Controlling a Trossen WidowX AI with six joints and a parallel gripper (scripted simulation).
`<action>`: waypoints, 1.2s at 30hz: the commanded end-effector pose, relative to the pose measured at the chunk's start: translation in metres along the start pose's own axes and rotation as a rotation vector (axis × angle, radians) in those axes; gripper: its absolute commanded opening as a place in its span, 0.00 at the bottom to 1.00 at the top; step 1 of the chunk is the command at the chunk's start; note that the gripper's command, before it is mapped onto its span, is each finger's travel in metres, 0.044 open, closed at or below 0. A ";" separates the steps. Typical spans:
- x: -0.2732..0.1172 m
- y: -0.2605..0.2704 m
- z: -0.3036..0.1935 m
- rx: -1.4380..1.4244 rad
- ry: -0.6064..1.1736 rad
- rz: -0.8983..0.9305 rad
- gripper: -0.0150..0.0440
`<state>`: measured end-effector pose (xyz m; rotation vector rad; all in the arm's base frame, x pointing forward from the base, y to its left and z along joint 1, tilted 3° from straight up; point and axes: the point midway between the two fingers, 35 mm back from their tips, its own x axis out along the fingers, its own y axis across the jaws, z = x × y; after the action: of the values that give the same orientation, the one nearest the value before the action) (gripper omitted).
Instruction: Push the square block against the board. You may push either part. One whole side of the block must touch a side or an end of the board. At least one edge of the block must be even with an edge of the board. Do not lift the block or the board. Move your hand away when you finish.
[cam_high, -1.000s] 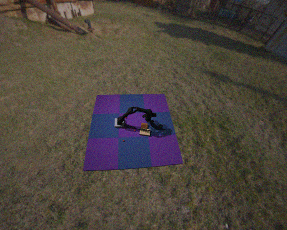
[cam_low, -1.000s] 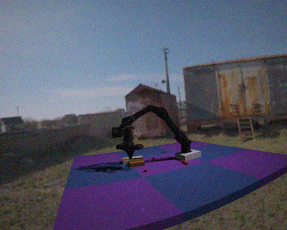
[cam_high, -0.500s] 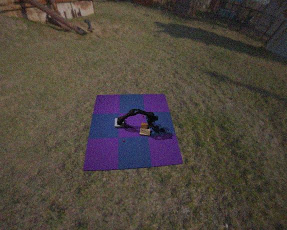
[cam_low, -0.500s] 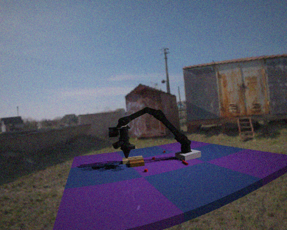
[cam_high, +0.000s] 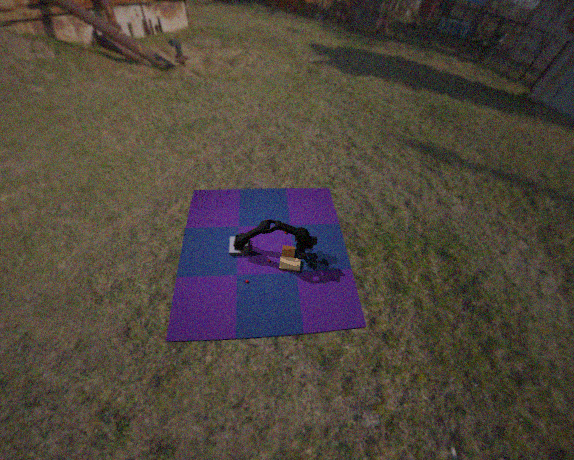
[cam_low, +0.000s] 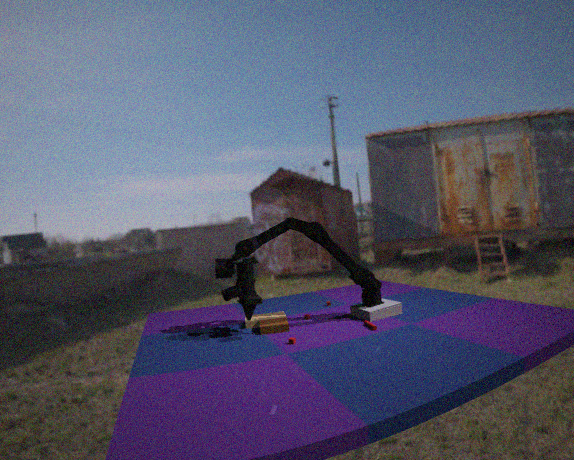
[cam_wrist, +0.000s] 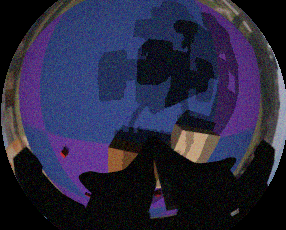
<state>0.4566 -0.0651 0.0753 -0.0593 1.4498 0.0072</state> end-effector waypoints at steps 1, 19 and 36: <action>0.033 0.001 -0.007 0.009 0.030 0.010 0.25; 0.033 0.001 -0.016 0.009 0.031 0.010 0.25; 0.033 0.001 -0.028 0.009 0.032 0.010 0.25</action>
<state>0.4370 -0.0662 0.0411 -0.0472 1.4766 0.0036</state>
